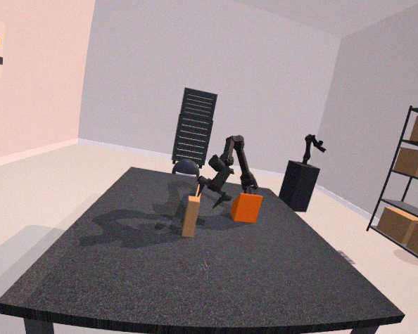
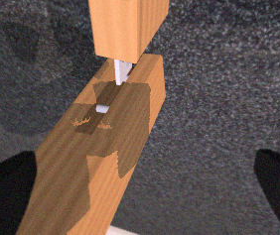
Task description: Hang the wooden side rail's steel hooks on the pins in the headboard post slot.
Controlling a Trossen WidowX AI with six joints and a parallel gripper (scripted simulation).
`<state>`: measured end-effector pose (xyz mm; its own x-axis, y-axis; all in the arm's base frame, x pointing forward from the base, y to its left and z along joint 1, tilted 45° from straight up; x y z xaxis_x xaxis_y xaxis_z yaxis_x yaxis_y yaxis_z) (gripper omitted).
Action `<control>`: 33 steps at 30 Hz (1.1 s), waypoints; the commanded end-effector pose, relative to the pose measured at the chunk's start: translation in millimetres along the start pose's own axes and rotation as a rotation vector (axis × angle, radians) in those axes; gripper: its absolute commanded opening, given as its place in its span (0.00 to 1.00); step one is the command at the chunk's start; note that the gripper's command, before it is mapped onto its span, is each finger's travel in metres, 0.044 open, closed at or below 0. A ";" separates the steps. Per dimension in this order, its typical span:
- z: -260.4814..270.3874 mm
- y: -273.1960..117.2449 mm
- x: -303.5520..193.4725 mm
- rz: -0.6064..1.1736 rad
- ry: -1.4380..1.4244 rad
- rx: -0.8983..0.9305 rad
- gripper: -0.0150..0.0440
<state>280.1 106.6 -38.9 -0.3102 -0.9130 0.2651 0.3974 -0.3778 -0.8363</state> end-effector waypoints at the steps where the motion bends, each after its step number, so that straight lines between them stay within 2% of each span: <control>1: 10.1 6.2 19.2 0.140 -0.699 -0.048 1.00; 17: 23.4 7.6 32.5 0.298 -1.413 0.069 1.00; 33: 36.6 6.0 46.7 0.367 -2.123 0.344 1.00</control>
<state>302.9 75.0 -19.7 0.8851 -0.2657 0.3820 0.3678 -0.1033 -0.9241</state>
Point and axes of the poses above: the point midway between the two fingers, 35 mm back from their tips, its own y axis out along the fingers, its own z axis across the jaws, x = y × z, the point moved 4 cm from there along -y, back along the fingers, and after that the axes turned 11 degrees about y, right-handed, at the moved point
